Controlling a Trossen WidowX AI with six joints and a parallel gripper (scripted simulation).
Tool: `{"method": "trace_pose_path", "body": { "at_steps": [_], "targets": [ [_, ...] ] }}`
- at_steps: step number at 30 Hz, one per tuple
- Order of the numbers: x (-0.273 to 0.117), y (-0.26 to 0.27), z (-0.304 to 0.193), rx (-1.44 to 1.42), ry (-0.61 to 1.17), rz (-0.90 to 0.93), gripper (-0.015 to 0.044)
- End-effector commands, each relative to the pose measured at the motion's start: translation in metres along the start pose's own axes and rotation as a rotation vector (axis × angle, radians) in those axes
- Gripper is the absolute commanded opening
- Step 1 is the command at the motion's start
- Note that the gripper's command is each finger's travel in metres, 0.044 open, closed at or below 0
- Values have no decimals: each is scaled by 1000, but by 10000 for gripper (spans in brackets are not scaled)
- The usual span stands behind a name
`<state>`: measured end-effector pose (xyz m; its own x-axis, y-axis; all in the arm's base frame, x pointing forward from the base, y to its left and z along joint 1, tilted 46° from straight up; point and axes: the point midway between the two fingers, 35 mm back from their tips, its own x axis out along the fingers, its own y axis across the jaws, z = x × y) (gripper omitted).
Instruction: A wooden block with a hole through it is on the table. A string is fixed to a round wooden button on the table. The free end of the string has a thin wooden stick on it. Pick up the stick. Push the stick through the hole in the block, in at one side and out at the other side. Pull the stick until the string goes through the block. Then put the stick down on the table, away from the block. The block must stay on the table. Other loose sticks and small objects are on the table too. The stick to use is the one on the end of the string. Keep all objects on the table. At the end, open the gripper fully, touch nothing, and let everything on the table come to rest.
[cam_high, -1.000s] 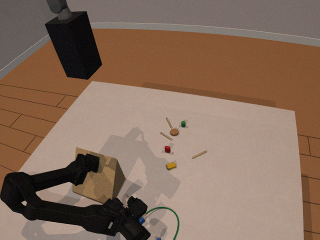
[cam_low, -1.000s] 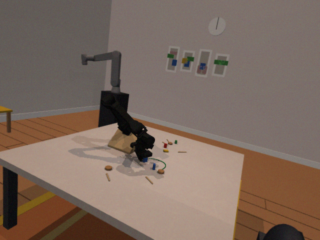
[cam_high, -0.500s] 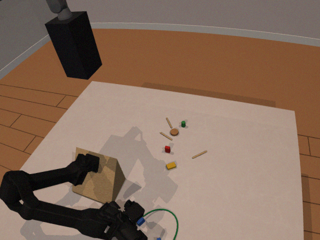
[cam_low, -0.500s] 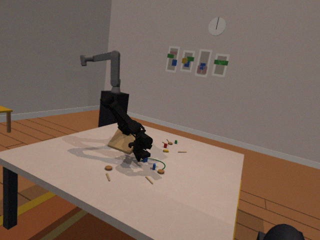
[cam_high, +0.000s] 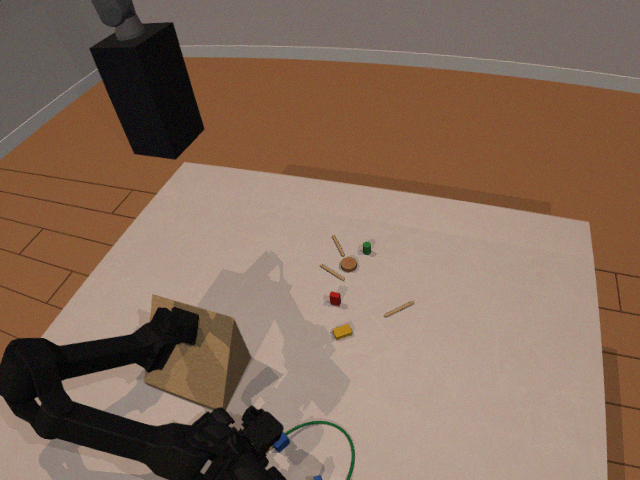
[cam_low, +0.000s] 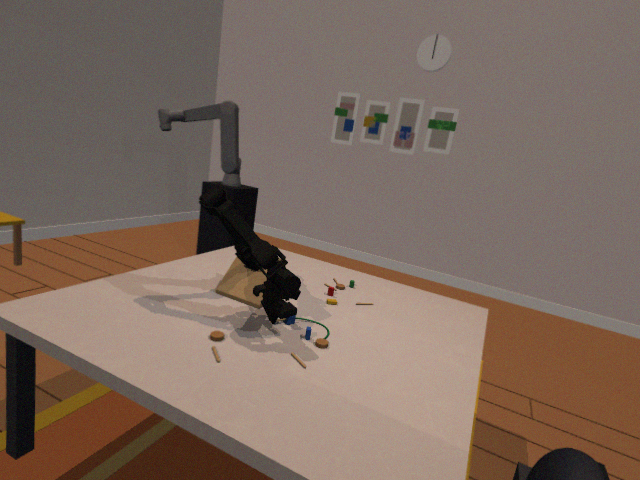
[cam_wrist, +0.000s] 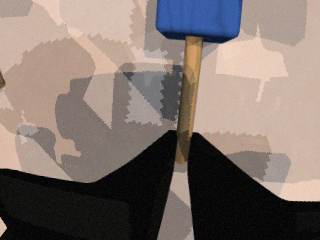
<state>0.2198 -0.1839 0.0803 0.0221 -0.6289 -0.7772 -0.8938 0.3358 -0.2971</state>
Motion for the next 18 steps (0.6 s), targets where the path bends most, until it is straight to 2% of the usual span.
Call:
{"method": "trace_pose_path", "body": {
  "at_steps": [1,18],
  "targets": [
    [-3,-2,-6,-1,-2,-2,0],
    [-5,-2,-24,2,-1,15,0]
  ]
}}
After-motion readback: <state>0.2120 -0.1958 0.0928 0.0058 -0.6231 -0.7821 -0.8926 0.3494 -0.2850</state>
